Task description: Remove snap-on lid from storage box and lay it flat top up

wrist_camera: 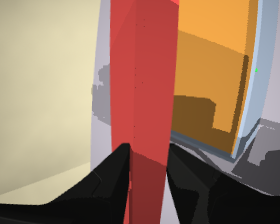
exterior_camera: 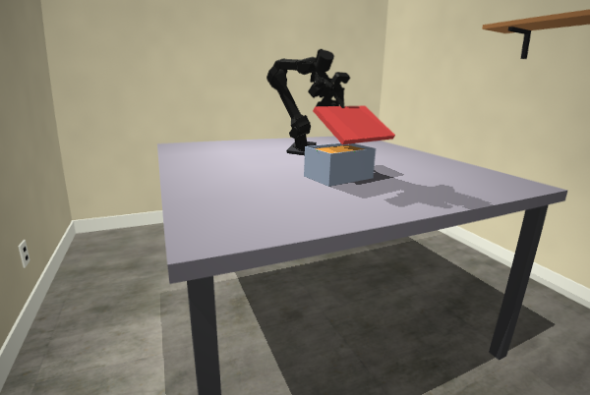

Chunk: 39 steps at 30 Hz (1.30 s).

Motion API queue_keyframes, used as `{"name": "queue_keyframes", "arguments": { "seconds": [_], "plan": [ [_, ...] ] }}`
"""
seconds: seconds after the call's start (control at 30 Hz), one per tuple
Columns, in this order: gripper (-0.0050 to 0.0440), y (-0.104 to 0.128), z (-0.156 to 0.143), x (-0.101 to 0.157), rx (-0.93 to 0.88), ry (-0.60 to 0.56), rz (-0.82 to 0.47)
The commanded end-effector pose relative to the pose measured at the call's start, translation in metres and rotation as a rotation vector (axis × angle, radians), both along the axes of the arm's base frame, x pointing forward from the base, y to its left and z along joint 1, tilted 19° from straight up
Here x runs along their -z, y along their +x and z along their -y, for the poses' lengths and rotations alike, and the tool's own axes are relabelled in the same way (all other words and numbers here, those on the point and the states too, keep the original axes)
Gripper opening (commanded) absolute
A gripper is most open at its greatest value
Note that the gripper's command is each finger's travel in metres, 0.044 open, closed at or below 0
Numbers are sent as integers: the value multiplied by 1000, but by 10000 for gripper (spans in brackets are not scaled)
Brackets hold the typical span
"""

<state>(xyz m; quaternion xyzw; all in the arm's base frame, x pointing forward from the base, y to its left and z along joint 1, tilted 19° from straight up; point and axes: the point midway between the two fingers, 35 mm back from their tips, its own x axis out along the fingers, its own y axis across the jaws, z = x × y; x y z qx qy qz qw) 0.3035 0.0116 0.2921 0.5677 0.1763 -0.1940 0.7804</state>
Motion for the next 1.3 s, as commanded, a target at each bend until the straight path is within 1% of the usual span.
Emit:
{"name": "queue_keyframes", "arguments": {
  "seconds": [0.0, 0.33, 0.4, 0.9, 0.97, 1.27],
  "plan": [
    [-50, -2, -12, 1, -1, 6, 11],
    [-50, -4, -31, 7, -1, 6, 11],
    [-50, -4, -31, 7, -1, 6, 11],
    [-50, -8, -63, 17, -1, 6, 11],
    [-50, -8, -63, 17, -1, 6, 11],
    [-50, -11, -84, 24, -1, 6, 11]
  ]
}}
